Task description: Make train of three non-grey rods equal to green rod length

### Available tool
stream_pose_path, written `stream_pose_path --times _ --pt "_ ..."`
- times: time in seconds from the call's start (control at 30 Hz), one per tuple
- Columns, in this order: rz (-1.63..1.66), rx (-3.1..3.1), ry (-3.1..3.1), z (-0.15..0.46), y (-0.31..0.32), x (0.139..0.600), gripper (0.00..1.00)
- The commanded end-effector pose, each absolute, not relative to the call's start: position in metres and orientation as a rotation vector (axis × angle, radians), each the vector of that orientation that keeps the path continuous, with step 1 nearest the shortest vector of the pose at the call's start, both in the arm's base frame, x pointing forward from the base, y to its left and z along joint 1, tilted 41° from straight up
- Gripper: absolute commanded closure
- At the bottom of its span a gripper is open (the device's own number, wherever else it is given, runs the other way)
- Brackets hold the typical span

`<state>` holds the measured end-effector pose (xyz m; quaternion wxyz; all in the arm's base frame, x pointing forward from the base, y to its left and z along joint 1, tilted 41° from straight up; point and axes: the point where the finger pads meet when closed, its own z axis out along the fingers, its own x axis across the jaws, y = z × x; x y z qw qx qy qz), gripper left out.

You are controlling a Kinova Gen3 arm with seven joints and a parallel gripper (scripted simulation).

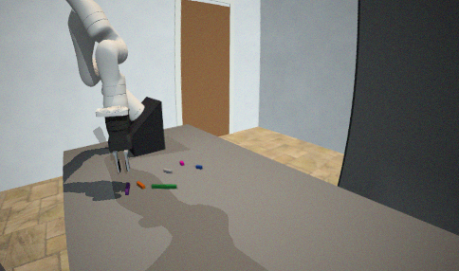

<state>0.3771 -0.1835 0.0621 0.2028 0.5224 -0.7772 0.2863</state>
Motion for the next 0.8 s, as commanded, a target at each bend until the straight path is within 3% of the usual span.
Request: stream_pose_path --times 0.0,0.77 --pt "0.802 1.458 -2.175 0.062 -0.183 0.377 0.46" --pt "0.802 1.458 -2.175 0.044 -0.199 0.377 0.46"
